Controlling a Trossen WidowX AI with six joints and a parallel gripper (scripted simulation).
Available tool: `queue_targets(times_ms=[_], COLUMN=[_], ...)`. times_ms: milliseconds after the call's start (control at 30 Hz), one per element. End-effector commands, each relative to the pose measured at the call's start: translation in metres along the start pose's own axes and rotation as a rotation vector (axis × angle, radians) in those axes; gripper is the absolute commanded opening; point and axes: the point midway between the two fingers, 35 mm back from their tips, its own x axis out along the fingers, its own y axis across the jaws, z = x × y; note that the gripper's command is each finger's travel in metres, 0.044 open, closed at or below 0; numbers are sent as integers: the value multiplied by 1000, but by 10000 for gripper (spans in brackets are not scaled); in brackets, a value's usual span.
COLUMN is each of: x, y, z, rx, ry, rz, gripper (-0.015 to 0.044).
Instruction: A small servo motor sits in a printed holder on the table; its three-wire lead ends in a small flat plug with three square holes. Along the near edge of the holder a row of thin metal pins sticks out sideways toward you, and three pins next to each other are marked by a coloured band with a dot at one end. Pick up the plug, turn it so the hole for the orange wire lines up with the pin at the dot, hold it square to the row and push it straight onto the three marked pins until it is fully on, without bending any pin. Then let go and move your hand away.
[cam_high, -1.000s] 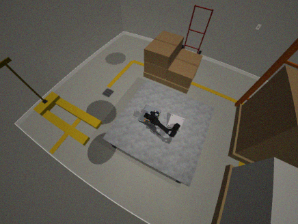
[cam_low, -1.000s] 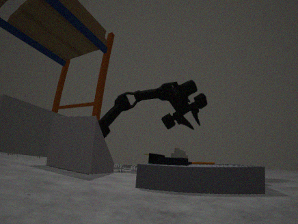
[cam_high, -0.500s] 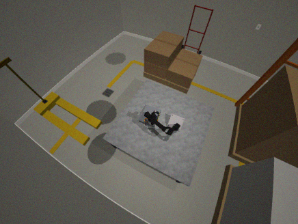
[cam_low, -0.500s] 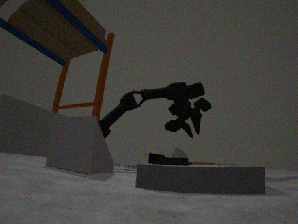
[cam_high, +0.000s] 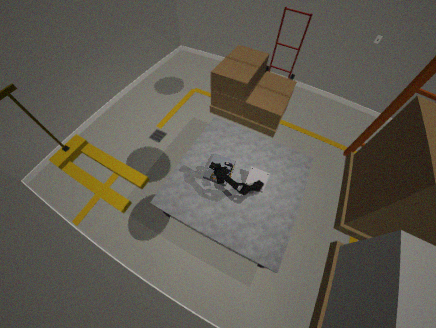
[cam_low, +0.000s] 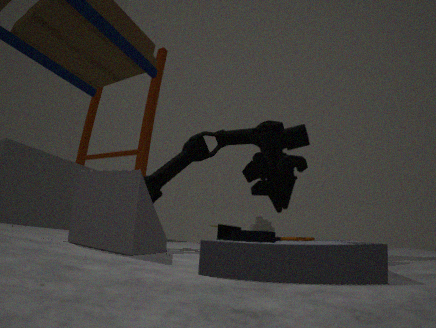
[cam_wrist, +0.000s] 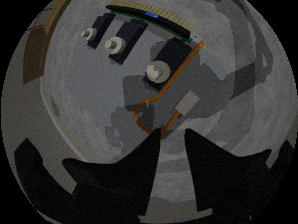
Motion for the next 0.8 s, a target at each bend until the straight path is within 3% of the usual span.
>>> queue_targets(times_ms=[0,433,767], x=[7,24,28], y=[-1,-7,-8], z=[-1,1,1], rx=[153,561,582], ry=[-23,-123,-129], rz=[-60,-196,-202], gripper=[115,115,115])
